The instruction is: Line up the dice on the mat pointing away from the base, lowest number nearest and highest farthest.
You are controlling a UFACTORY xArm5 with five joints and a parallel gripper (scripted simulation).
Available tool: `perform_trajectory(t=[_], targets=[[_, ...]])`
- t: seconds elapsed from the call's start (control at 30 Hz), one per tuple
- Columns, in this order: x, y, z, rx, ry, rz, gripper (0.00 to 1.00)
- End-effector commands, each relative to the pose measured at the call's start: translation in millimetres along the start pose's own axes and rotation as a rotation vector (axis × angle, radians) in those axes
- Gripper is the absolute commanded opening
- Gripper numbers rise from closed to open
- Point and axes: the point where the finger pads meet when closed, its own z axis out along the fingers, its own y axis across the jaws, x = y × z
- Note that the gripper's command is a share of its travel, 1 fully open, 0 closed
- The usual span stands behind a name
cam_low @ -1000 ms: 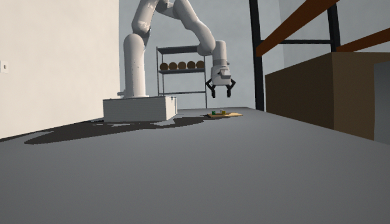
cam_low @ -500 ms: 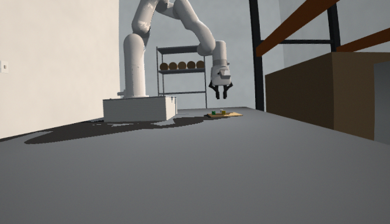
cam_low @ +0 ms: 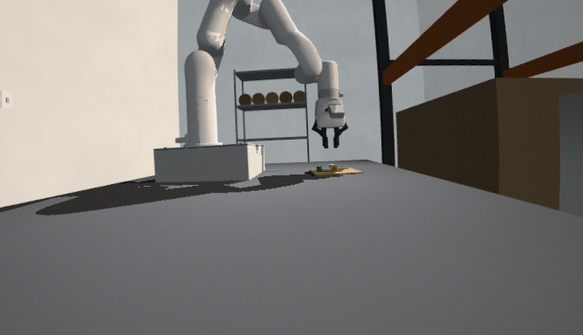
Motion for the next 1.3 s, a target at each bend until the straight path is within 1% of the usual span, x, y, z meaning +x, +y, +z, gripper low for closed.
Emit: perform_trajectory(t=[0.0,0.53,0.9,1.27], targets=[[0,-1,-1.2,0.004,0.0,0.0,0.31],[0,-1,2.8,0.004,0.0,0.0,0.31],[0,-1,12.9,0.004,0.0,0.0,0.31],[-1,-1,30.1,0.004,0.0,0.0,0.31]])
